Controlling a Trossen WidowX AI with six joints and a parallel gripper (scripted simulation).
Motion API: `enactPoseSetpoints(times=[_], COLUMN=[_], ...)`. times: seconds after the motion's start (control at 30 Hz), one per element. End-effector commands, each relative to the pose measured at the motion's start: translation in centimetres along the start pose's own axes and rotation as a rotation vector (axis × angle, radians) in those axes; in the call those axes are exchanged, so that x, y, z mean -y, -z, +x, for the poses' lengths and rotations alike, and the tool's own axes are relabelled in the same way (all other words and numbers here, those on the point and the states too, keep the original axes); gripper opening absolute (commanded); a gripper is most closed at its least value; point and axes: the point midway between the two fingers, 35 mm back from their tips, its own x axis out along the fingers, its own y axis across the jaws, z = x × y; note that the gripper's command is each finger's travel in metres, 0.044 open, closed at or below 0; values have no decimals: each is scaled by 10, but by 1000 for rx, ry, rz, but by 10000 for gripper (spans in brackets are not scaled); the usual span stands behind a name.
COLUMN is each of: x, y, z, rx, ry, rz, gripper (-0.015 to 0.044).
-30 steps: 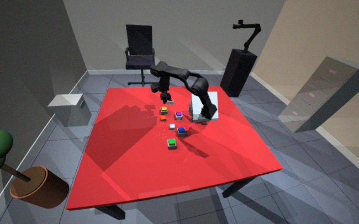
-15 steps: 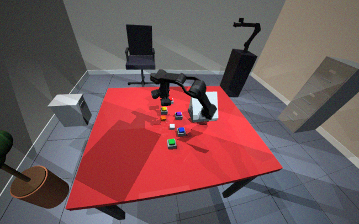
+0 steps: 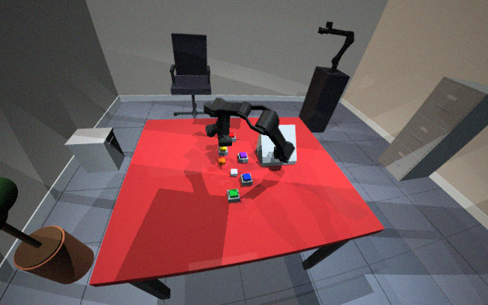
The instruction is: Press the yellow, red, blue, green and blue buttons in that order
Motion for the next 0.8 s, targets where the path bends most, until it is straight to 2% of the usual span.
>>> enactPoseSetpoints(times=[0.0,0.77], x=[-1,-2], y=[0,1], z=[7,19], rx=[-2,-2], ry=[-5,-6], rz=[5,4], gripper=[20,20])
